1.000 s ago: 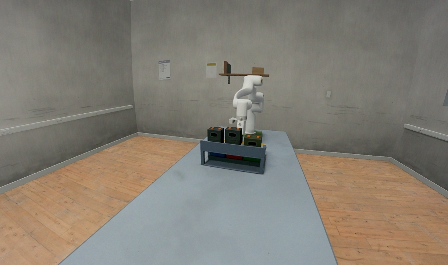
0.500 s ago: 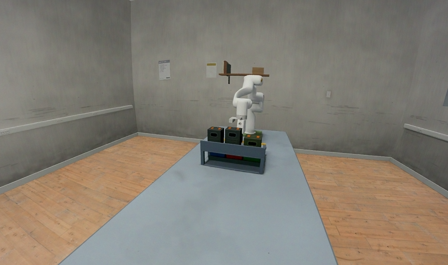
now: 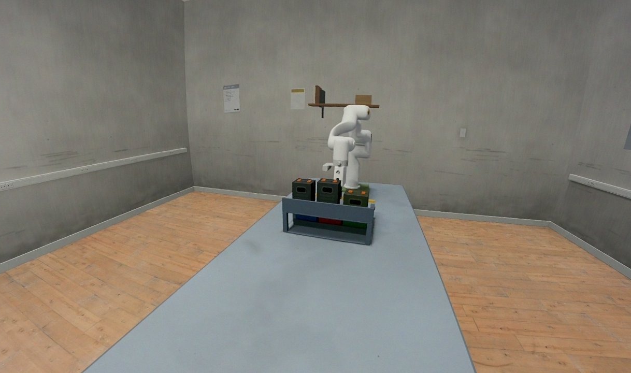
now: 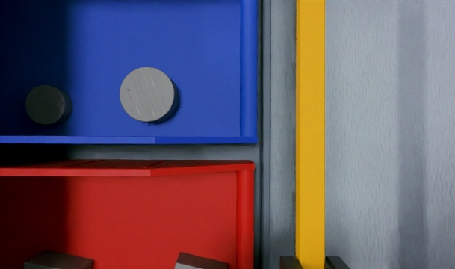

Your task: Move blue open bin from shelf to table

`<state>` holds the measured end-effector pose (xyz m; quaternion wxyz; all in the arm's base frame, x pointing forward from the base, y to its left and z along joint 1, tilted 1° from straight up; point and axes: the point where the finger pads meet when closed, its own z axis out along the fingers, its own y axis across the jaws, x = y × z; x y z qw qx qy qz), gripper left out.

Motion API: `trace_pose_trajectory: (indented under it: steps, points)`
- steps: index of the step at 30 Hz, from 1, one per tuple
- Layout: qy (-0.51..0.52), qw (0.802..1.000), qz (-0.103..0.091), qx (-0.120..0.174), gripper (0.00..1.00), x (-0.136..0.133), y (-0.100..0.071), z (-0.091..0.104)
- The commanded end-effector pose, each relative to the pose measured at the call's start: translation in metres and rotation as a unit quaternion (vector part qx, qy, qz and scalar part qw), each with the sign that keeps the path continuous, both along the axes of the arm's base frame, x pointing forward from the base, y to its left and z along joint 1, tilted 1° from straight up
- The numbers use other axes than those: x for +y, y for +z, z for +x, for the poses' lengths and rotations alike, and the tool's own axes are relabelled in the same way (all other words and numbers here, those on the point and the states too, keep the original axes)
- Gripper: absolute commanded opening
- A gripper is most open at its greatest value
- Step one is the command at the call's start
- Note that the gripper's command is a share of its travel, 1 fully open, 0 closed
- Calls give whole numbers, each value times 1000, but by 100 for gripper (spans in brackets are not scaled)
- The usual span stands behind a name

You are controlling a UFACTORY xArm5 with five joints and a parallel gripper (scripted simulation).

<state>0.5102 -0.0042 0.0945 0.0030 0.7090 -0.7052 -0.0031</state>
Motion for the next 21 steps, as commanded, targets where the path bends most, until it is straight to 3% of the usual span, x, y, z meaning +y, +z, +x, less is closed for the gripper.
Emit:
trace_pose_trajectory:
  steps: [1,21]
  points:
    - [0,1000,6,-3,0,0,2,0]
    - [0,1000,6,-3,0,0,2,-45]
